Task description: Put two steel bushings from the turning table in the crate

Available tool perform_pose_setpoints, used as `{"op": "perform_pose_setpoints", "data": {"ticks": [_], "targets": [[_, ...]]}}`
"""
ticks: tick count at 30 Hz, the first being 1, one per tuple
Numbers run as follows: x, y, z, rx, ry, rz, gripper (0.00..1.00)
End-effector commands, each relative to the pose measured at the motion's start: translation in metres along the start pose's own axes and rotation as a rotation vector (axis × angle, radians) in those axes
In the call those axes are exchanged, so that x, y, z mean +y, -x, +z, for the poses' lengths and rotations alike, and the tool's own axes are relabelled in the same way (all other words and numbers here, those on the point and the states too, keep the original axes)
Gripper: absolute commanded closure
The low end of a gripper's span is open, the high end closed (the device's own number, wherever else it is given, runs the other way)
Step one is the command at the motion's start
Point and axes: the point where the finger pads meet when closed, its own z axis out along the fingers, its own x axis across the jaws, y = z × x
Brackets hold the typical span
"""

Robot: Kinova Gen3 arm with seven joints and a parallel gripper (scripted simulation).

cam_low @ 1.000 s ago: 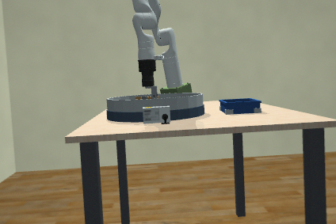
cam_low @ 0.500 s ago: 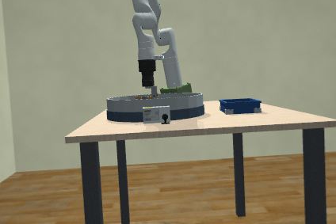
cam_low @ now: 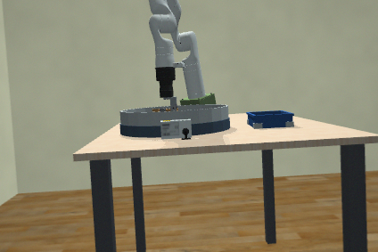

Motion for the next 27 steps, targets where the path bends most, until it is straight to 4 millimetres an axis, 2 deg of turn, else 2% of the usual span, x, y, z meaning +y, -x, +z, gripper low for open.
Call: {"op": "perform_pose_setpoints", "data": {"ticks": [1, 27], "targets": [[0.0, -0.0005, 0.0003, 0.001, 0.0, 0.0, 0.58], [0.0, -0.0005, 0.0031, 0.001, 0.0, 0.0, 0.58]]}}
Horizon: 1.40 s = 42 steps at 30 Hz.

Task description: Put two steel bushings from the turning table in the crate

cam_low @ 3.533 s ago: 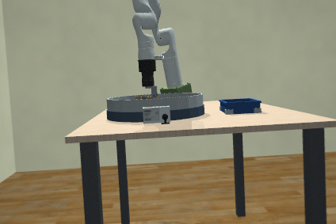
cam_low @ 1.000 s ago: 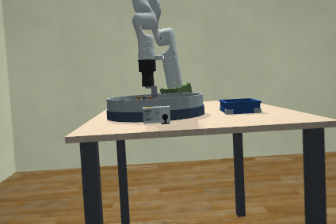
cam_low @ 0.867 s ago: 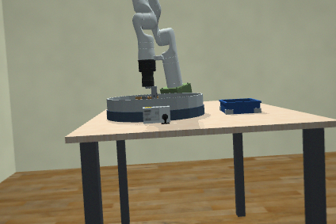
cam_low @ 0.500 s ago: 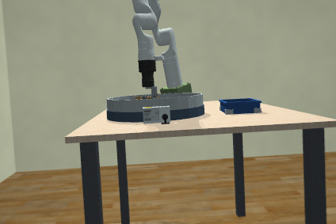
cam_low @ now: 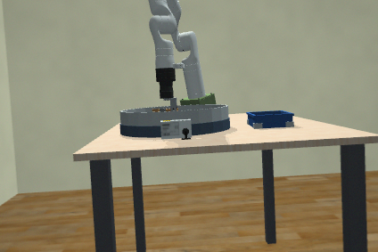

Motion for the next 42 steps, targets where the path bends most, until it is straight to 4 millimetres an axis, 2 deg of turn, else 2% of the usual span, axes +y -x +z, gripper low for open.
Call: {"op": "perform_pose_setpoints", "data": {"ticks": [1, 22, 42], "targets": [[0.0, -0.0006, -0.0006, 0.002, 0.0, 0.0, 0.58], [0.0, -0.0006, -0.0006, 0.002, 0.0, 0.0, 0.58], [0.0, -0.0006, -0.0093, 0.002, 0.0, 0.0, 0.58]]}}
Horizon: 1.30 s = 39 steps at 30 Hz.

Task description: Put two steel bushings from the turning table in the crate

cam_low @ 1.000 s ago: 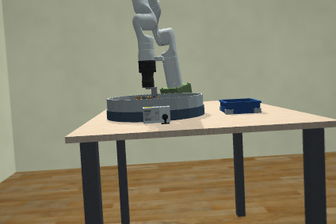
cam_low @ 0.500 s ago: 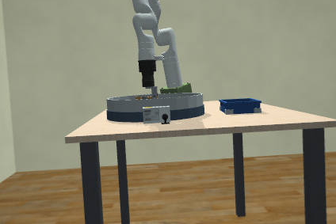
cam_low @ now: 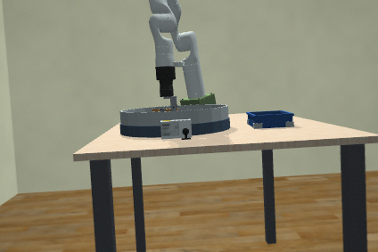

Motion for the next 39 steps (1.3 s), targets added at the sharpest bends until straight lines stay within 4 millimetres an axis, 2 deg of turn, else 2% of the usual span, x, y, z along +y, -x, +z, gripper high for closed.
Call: {"op": "perform_pose_setpoints", "data": {"ticks": [1, 39], "targets": [[0.0, -0.001, -0.004, 0.004, 0.001, 0.001, 0.58], [0.0, -0.001, -0.016, 0.004, 0.001, 0.0, 0.58]]}}
